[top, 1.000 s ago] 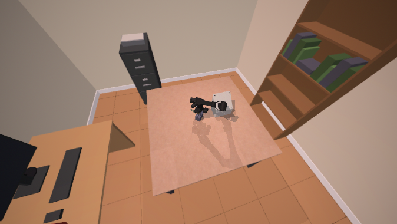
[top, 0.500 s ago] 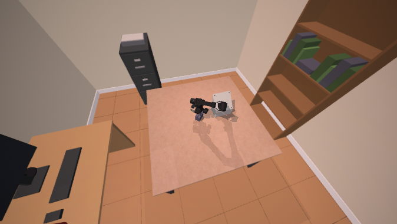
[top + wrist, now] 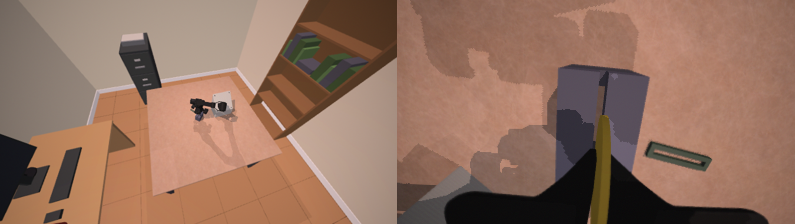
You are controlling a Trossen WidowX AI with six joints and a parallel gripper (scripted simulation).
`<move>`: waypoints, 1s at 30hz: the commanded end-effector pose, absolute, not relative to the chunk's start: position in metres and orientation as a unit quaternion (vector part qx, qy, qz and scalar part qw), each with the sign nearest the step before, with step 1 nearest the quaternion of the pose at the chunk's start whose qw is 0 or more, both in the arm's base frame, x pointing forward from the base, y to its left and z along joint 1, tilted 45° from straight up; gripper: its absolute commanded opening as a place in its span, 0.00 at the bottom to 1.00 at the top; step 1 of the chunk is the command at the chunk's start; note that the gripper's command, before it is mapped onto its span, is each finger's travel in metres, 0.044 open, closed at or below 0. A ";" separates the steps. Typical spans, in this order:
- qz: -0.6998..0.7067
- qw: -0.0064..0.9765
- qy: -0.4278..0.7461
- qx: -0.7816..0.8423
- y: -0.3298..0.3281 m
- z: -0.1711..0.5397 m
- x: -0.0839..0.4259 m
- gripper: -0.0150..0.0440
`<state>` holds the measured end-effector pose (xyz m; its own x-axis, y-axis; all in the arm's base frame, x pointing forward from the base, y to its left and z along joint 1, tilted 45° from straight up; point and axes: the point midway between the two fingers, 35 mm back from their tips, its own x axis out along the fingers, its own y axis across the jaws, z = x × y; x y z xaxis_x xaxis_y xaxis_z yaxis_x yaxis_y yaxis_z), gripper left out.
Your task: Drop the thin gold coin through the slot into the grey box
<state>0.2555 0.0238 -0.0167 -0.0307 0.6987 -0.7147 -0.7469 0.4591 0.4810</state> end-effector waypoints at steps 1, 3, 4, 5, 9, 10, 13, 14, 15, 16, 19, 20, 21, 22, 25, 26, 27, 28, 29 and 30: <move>0.520 0.695 0.496 -0.021 0.026 -0.018 0.254 0.25; 0.520 0.695 0.496 -0.021 0.027 -0.019 0.254 0.25; 0.520 0.695 0.496 -0.020 0.027 -0.019 0.254 0.25; 0.519 0.695 0.496 -0.020 0.027 -0.019 0.254 0.25; 0.519 0.696 0.495 -0.025 0.026 -0.019 0.256 0.34; 0.519 0.696 0.495 -0.025 0.026 -0.019 0.256 0.39; 0.519 0.696 0.495 -0.025 0.026 -0.019 0.256 0.52; 0.519 0.696 0.495 -0.025 0.026 -0.019 0.256 0.53; 0.519 0.696 0.495 -0.025 0.026 -0.019 0.256 0.53; 0.519 0.696 0.495 -0.025 0.026 -0.019 0.256 0.53; 0.519 0.696 0.495 -0.025 0.026 -0.019 0.256 0.53; 0.519 0.696 0.495 -0.025 0.026 -0.019 0.256 0.53; 0.519 0.696 0.495 -0.025 0.026 -0.019 0.256 0.53; 0.519 0.696 0.495 -0.025 0.026 -0.019 0.256 0.53; 0.519 0.696 0.495 -0.025 0.021 -0.014 0.256 0.66; 0.519 0.696 0.496 -0.024 0.018 -0.011 0.256 0.70; 0.519 0.696 0.496 -0.024 0.015 -0.008 0.256 0.75; 0.519 0.696 0.496 -0.024 0.014 -0.007 0.256 0.79; 0.519 0.696 0.496 -0.024 0.013 -0.006 0.256 0.84; 0.519 0.696 0.496 -0.024 0.013 -0.006 0.256 0.88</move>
<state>0.2531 0.0178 -0.0111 -0.0372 0.7033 -0.7099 -0.7384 0.4593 0.4937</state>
